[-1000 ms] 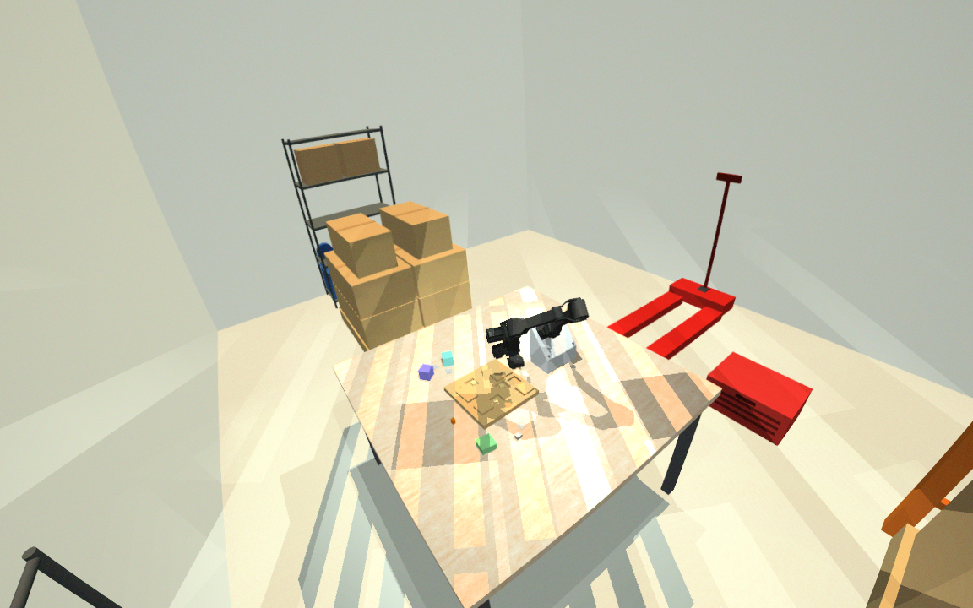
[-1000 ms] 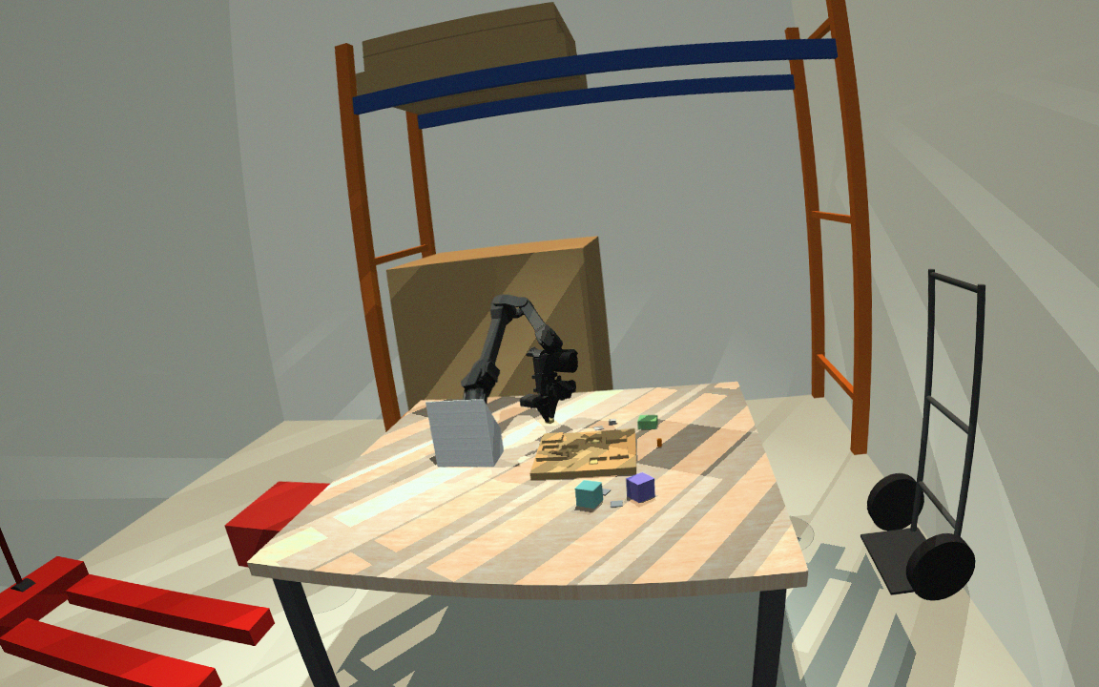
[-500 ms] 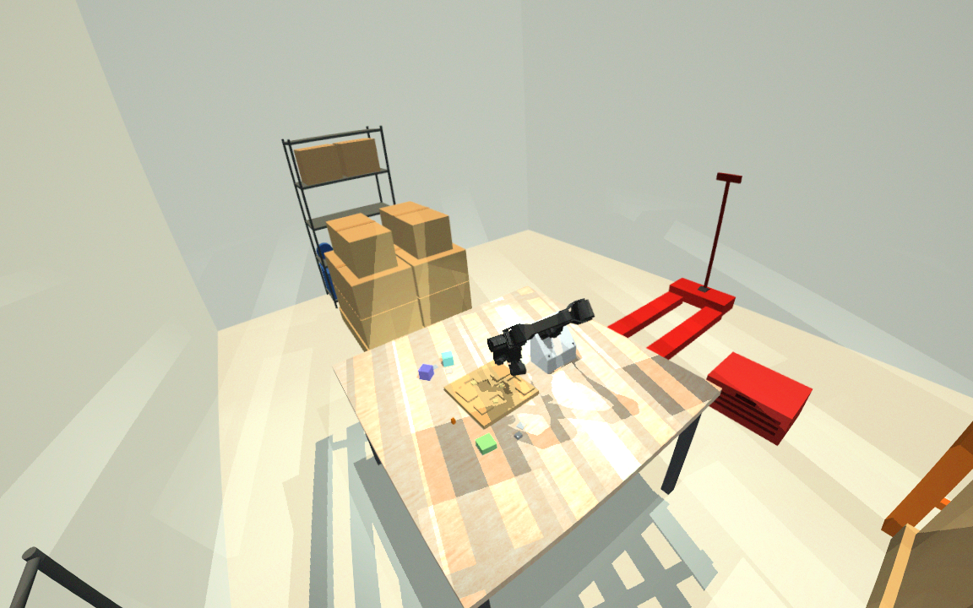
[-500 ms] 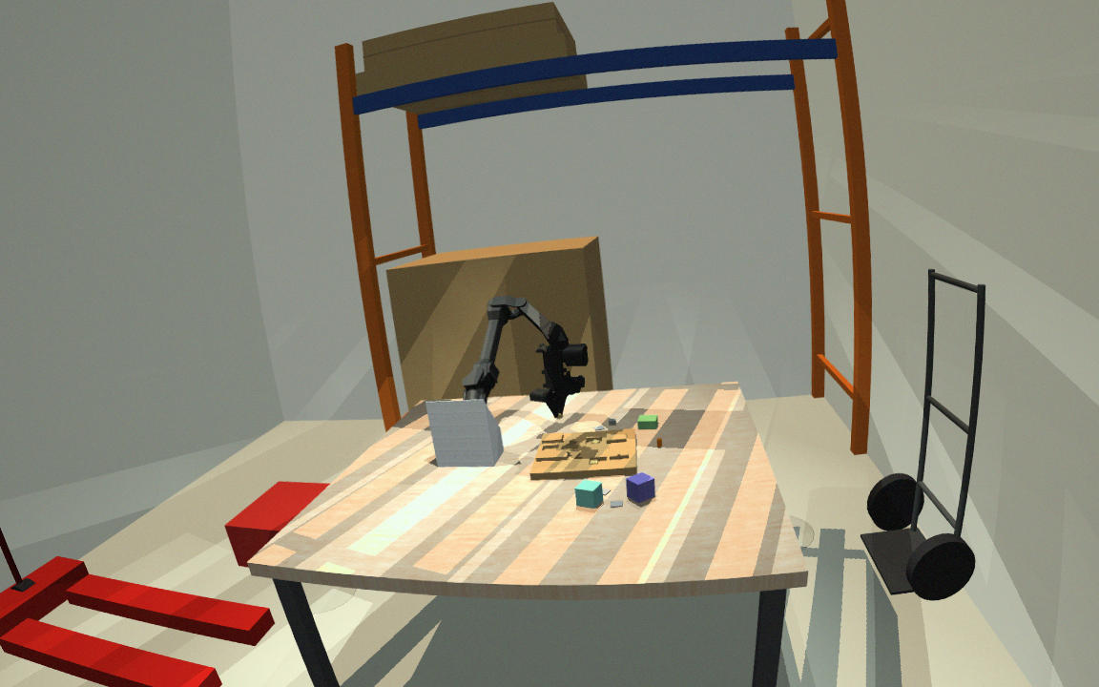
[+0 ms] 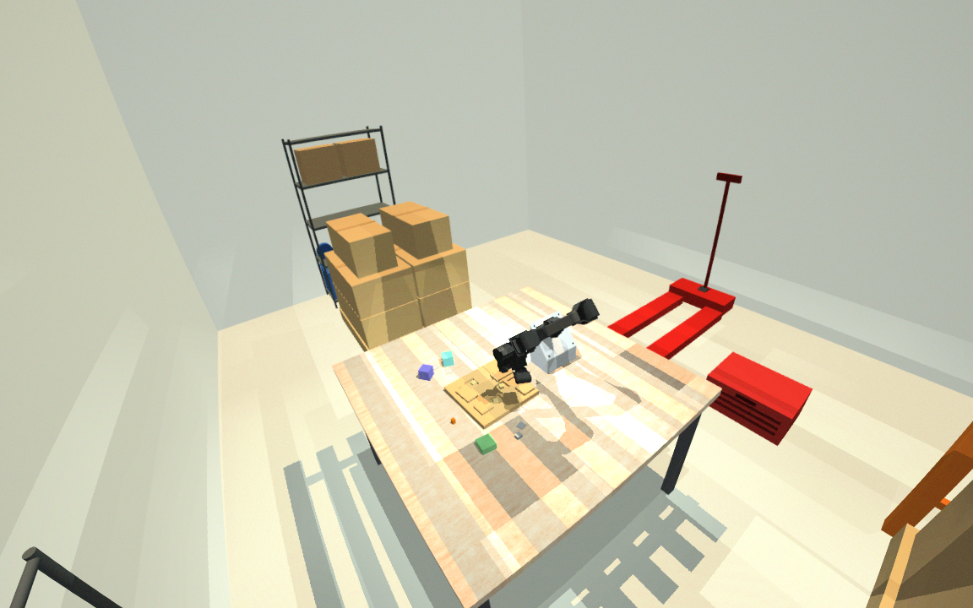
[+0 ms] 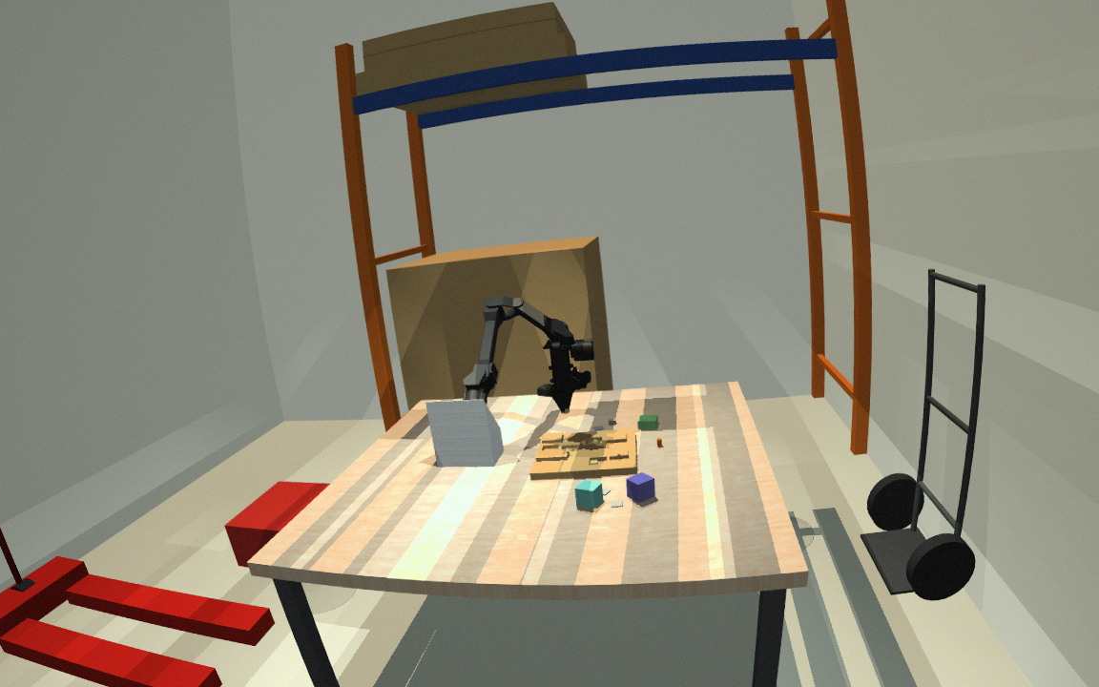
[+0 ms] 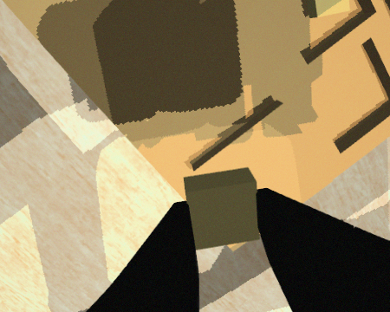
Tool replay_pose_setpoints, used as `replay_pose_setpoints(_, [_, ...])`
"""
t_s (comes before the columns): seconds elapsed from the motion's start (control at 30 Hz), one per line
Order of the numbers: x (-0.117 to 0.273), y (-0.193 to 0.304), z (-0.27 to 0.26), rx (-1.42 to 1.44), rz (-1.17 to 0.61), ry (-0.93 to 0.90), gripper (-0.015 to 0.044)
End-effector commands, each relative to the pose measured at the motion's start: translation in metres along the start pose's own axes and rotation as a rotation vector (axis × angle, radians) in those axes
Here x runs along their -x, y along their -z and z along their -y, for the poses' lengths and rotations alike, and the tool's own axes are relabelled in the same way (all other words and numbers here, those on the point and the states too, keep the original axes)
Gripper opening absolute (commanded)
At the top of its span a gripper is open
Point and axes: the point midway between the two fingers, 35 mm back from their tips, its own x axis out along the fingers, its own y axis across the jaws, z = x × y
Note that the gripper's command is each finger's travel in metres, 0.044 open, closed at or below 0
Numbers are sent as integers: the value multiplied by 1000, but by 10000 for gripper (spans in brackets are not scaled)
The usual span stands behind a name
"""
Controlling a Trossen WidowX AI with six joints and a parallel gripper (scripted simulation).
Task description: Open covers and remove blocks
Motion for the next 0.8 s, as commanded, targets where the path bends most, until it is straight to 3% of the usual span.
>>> replay_pose_setpoints(0.0, [2, 4, -16, 3, 6, -3, 80])
replay_pose_setpoints(0.77, [7, 47, -89, 4, -12, -39, 80])
